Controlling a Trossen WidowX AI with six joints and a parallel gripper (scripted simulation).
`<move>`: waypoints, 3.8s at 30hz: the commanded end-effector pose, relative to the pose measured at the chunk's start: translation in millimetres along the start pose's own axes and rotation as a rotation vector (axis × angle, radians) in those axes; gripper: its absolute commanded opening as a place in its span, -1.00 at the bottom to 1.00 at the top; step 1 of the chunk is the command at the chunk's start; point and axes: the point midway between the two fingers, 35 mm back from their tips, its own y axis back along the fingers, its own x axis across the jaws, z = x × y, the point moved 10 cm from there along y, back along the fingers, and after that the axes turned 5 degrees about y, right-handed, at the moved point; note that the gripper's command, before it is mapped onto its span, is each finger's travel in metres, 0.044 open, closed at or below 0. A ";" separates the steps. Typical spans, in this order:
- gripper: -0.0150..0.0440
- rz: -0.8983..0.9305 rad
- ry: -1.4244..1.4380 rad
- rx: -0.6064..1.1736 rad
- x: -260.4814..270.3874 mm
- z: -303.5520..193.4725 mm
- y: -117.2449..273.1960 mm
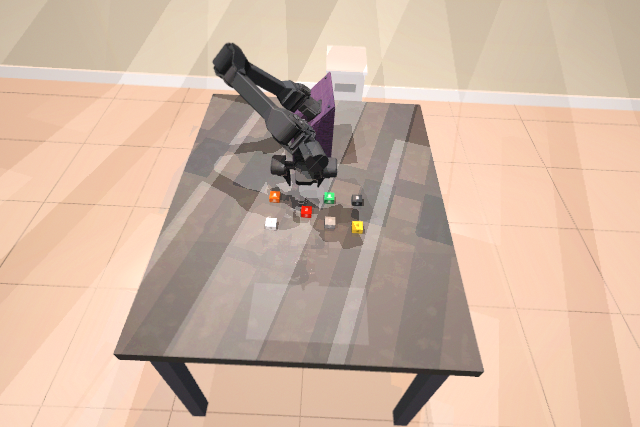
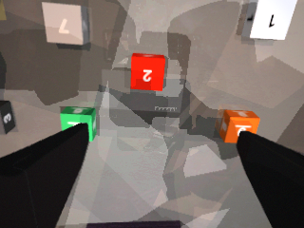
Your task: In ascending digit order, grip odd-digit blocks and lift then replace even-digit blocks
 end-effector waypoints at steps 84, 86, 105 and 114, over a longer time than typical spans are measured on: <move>0.86 0.011 -0.012 -0.004 161.4 66.2 2.7; 0.86 0.011 -0.012 -0.004 161.4 66.2 2.7; 0.86 0.006 -0.010 -0.002 79.8 53.4 1.0; 0.86 0.006 -0.010 -0.002 79.8 53.4 1.0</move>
